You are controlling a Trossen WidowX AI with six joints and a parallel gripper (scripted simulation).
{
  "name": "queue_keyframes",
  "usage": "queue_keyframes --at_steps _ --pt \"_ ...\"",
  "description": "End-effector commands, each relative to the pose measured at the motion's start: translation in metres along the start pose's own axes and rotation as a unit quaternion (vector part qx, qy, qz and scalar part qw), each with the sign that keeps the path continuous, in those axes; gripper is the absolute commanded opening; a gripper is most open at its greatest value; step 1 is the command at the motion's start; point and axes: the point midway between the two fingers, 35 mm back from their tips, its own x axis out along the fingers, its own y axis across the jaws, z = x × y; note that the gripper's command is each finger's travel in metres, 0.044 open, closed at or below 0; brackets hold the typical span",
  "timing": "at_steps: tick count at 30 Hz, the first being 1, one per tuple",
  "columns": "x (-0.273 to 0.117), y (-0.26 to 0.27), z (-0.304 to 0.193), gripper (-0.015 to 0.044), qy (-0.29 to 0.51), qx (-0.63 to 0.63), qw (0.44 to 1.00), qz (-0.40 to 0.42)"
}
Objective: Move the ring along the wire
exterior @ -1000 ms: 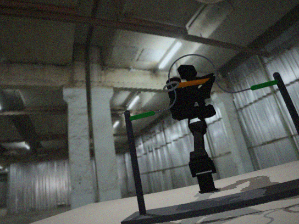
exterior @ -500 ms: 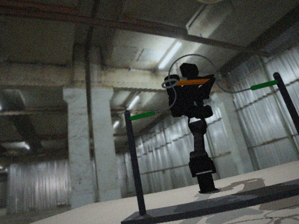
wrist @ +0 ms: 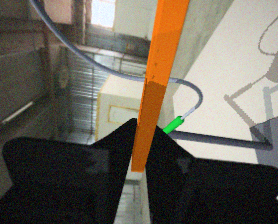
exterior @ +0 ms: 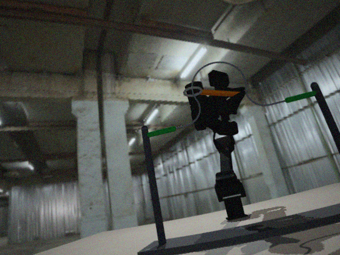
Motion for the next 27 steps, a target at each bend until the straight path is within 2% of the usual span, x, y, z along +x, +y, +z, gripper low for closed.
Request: queue_keyframes --at_steps 1,27 --pt "0.0 0.002 0.001 -0.015 -0.002 -0.021 1.0 -0.013" --pt "-0.001 -0.01 0.002 -0.015 -0.006 -0.129 0.985 -0.114"
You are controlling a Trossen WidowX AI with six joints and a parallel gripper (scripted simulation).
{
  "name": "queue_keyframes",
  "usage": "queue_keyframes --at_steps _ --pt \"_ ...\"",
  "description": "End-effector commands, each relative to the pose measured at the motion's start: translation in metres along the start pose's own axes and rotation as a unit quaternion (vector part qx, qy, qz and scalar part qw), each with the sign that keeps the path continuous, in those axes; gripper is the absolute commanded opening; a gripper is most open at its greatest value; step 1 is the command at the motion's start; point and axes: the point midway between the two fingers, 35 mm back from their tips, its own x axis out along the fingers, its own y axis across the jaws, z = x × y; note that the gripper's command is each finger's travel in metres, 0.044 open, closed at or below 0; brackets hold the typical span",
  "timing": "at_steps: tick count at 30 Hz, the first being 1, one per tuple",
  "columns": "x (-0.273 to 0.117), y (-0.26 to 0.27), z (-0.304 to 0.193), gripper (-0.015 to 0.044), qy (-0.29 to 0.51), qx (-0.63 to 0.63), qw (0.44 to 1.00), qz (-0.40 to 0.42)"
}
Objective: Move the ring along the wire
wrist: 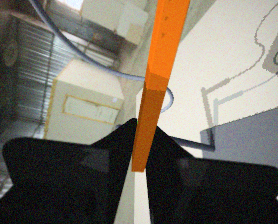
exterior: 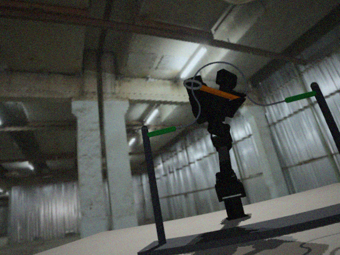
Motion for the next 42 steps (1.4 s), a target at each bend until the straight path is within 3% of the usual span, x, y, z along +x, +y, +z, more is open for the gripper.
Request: queue_keyframes --at_steps 1,42 --pt "-0.001 0.001 0.001 -0.015 -0.003 -0.024 1.0 -0.017" --pt "-0.004 -0.021 0.006 -0.015 -0.017 -0.234 0.949 -0.211"
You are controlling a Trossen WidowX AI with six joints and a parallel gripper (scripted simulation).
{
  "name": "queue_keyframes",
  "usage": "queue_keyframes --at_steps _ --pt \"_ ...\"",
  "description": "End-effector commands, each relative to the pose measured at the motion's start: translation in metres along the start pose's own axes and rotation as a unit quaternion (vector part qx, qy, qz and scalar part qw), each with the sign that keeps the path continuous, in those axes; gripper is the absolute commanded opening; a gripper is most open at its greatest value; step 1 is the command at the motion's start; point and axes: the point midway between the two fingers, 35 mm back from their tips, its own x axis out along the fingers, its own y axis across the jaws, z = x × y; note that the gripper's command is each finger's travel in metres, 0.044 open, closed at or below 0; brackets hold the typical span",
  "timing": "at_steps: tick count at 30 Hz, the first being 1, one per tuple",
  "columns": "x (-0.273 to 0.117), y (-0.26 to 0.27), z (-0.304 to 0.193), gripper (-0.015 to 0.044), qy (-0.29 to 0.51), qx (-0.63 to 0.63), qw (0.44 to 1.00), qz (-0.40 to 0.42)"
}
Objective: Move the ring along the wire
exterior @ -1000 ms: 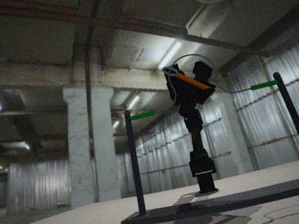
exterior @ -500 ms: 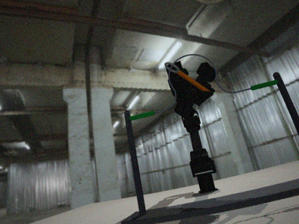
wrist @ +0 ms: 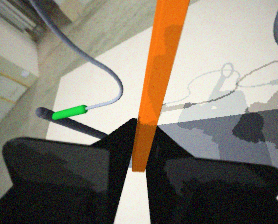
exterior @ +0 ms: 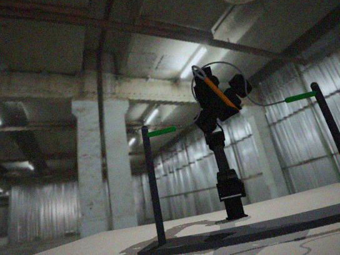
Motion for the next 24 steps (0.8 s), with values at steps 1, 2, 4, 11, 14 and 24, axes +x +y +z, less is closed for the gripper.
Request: queue_keyframes --at_steps 1,2,4,11,14,24 --pt "-0.002 -0.001 0.002 -0.015 -0.006 -0.029 0.999 -0.023" --pt "-0.002 -0.002 0.002 -0.015 -0.006 -0.035 0.999 -0.028" --pt "-0.002 -0.003 0.003 -0.015 -0.007 -0.046 0.998 -0.039" --pt "-0.002 -0.008 0.003 -0.015 -0.011 -0.087 0.993 -0.076" --pt "-0.002 -0.009 0.003 -0.015 -0.012 -0.105 0.99 -0.091" --pt "-0.003 -0.016 0.005 -0.015 -0.018 -0.163 0.976 -0.143"
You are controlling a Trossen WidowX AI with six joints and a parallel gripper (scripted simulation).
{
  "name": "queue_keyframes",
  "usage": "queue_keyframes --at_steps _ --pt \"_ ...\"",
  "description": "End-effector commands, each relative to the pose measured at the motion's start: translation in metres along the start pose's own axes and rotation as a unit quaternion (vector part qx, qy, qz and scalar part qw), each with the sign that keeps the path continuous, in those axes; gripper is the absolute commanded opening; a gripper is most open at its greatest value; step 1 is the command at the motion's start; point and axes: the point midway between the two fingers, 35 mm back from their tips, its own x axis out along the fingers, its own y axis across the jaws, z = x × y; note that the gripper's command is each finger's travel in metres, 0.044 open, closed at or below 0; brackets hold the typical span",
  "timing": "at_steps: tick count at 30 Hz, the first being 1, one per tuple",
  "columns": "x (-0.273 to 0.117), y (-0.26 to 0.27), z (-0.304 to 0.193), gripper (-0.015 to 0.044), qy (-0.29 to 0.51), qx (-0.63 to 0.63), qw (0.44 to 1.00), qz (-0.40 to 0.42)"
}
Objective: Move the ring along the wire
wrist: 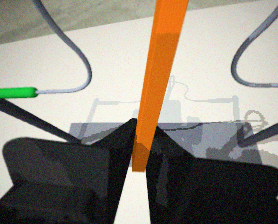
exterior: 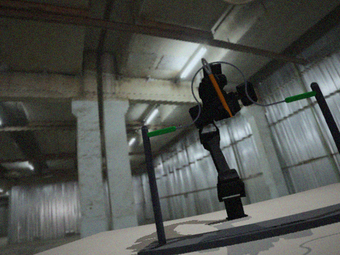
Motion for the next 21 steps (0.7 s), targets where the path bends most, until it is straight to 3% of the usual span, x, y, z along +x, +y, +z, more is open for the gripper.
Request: queue_keyframes --at_steps 1,21 --pt "-0.002 -0.002 0.002 -0.015 -0.006 -0.028 0.999 -0.023" --pt "-0.002 -0.015 0.004 -0.015 -0.023 -0.144 0.981 -0.126"
